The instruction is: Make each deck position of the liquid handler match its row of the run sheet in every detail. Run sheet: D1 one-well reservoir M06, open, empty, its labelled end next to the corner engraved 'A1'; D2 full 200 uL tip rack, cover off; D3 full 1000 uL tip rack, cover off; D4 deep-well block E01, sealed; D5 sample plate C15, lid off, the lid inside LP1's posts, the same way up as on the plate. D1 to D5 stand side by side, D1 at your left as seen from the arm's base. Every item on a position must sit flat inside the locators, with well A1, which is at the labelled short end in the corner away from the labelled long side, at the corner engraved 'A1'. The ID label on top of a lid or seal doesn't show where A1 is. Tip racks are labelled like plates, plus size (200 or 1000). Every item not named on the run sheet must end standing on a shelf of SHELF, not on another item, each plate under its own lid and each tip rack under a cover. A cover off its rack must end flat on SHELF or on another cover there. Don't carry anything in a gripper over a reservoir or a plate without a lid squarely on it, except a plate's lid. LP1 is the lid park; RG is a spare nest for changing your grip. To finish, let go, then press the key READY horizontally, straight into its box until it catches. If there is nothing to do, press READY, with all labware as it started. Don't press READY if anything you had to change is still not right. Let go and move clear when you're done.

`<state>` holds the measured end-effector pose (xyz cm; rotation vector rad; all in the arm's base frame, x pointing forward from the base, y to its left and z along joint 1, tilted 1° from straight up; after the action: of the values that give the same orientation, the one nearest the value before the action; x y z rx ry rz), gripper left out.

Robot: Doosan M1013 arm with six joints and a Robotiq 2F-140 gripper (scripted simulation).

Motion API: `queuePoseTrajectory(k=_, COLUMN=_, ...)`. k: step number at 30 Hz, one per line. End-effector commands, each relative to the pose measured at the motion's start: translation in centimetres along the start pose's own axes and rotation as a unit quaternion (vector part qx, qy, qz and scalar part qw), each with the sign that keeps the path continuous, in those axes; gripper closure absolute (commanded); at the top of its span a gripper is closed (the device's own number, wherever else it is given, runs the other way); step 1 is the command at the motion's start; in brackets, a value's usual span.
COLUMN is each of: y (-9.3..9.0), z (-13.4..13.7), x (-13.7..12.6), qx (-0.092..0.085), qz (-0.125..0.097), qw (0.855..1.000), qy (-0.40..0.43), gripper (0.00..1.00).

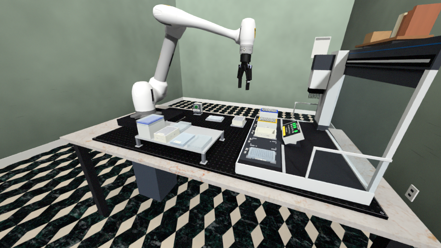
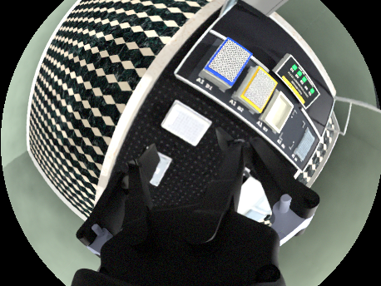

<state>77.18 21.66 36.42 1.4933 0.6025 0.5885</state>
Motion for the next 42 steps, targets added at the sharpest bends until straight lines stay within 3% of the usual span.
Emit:
queuePoseTrajectory(k=1, y=0.1, z=0.0, x=0.0, qx=-0.001, qz=0.001, qw=1.000, qy=-0.019, gripper=0.34)
queuePoseTrajectory(k=6, y=0.1, z=1.1, x=1.2, qx=-0.001, qz=0.001, qw=0.998, qy=-0.059, gripper=0.34)
queuePoseTrajectory(k=19, y=0.1, z=1.1, x=1.2, qx=-0.001, qz=0.001, qw=0.986, qy=-0.168, gripper=0.34)
queuePoseTrajectory(k=36, y=0.1, z=1.1, x=1.2, qx=0.000, qz=0.001, qw=0.949, qy=-0.314, gripper=0.34)
queuePoseTrajectory(k=42, y=0.1, z=1.1, x=1.2, qx=0.000, qz=0.001, qw=0.929, qy=-0.370, gripper=0.34)
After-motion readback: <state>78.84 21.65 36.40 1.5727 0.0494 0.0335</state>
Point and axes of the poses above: the point where the finger pads meet when closed, its own y axis back along the fingers, its own z axis across the jaws, x = y × z, the point moved 10 cm from there along y, back along the fingers, and after that the axes turned 4 degrees about -y, right-handed, at the moved point
